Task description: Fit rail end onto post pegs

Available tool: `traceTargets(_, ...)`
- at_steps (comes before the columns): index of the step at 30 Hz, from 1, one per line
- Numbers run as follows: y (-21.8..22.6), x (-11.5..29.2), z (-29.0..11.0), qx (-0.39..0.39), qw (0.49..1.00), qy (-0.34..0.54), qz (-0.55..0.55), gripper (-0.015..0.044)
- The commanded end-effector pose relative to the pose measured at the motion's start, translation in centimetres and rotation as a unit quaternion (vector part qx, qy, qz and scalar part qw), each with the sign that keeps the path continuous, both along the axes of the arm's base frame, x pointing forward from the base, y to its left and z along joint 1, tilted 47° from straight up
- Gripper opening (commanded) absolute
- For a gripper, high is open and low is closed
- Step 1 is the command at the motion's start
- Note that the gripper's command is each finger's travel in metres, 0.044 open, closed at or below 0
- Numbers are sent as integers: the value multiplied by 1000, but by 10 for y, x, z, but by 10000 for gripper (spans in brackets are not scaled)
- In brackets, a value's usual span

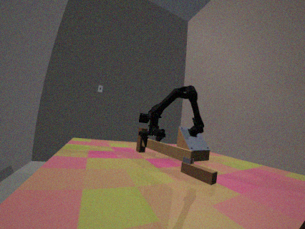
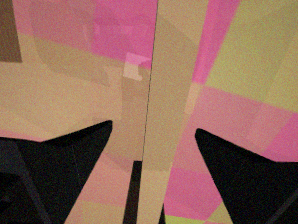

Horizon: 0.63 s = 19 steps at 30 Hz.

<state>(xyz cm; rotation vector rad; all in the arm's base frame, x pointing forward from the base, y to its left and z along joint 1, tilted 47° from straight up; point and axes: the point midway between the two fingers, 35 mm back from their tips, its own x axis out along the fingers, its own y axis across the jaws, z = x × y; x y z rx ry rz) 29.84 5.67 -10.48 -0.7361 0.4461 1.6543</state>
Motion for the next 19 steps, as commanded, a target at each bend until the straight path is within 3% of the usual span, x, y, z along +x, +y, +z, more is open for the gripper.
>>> traceTargets(1, 0, -1, 9, 0, 1000, 0, 0, 440)
traceTargets(5, -2, -4, 42, 0, 1000, -1, -1, 440)
traceTargets(19, -2, -4, 42, 0, 1000, -1, -1, 440)
